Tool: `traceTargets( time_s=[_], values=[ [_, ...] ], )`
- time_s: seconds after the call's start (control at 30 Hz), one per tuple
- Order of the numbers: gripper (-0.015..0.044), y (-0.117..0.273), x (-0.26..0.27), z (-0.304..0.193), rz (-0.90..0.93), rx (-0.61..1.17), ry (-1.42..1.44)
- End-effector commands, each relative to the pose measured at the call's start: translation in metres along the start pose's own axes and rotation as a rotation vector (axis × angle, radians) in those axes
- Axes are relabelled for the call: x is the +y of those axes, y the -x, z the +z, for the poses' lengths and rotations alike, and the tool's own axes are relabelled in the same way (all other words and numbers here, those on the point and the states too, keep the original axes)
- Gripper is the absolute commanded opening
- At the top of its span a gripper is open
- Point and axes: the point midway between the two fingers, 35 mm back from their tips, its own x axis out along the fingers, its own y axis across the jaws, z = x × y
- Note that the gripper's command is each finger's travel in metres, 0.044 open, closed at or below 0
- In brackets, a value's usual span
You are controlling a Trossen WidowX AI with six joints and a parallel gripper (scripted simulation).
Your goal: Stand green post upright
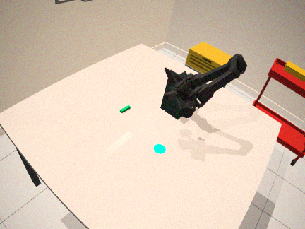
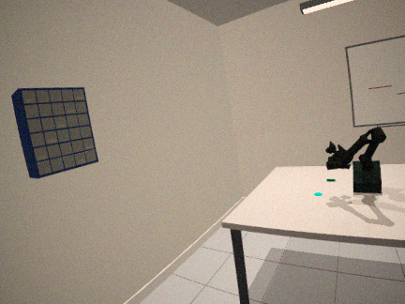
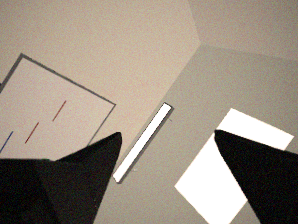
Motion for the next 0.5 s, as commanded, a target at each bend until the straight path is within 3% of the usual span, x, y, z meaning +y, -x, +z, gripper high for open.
traceTargets(
  time_s=[0.0,0.17,0.27,0.47],
  values=[
    [0.0374,-0.001,0.0,0.001,0.006,-0.002,0.0],
    [0.0242,-0.014,0.013,0.019,0.153,-0.059,-0.01],
    [0.0233,-0.025,0.025,0.041,0.304,-0.122,0.017],
    [0.0233,-0.042,0.072,0.095,0.784,-0.279,0.027]
  ],
)
